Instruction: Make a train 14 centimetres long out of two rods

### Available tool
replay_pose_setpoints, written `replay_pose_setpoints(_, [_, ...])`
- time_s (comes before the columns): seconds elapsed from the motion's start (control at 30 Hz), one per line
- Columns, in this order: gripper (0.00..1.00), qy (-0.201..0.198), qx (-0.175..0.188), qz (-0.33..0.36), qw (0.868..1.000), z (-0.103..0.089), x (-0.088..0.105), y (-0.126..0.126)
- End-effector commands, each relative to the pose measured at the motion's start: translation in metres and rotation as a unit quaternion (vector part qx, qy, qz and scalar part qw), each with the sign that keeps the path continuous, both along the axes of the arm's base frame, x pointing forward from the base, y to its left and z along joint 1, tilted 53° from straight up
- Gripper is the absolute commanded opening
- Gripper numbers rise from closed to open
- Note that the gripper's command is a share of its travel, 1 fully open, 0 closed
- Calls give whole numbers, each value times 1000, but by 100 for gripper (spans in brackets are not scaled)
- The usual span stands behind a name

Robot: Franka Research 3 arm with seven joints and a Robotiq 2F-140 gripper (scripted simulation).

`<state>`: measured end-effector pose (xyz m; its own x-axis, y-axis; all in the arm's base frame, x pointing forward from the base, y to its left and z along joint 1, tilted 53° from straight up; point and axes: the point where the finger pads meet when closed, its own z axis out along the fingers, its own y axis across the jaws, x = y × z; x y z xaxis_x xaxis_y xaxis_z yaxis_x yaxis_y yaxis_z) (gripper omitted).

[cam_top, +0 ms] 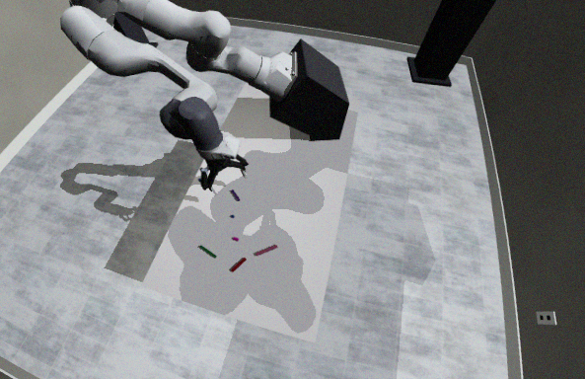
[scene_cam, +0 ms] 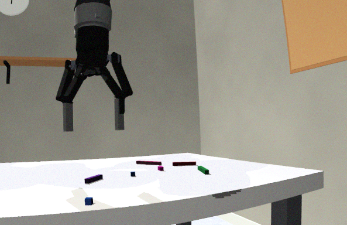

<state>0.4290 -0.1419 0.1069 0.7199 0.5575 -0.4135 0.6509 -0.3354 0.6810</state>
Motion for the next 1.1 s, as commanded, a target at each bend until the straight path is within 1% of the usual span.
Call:
replay_pose_setpoints(0.0, [100, 5, -2, 2, 1000, 1, -1, 1])
replay_pose_setpoints(0.3, [100, 5, -2, 2, 1000, 1, -1, 1])
replay_pose_setpoints(0.37, [100, -3, 0, -4, 1000, 1, 1, 1])
replay_pose_setpoints(0.43, [100, -29, 8, -25, 999, 3, 8, 1])
replay_pose_setpoints(0.5, [100, -70, 21, -59, 996, 6, 19, 0])
replay_pose_setpoints(0.7, [100, -113, 35, -94, 989, 9, 30, 0])
replay_pose_setpoints(0.77, [100, -113, 35, -94, 989, 9, 30, 0])
replay_pose_setpoints(0.8, [100, -130, 40, -109, 985, 11, 35, 0])
replay_pose_setpoints(1.07, [100, -181, 55, -149, 971, 14, 48, 0])
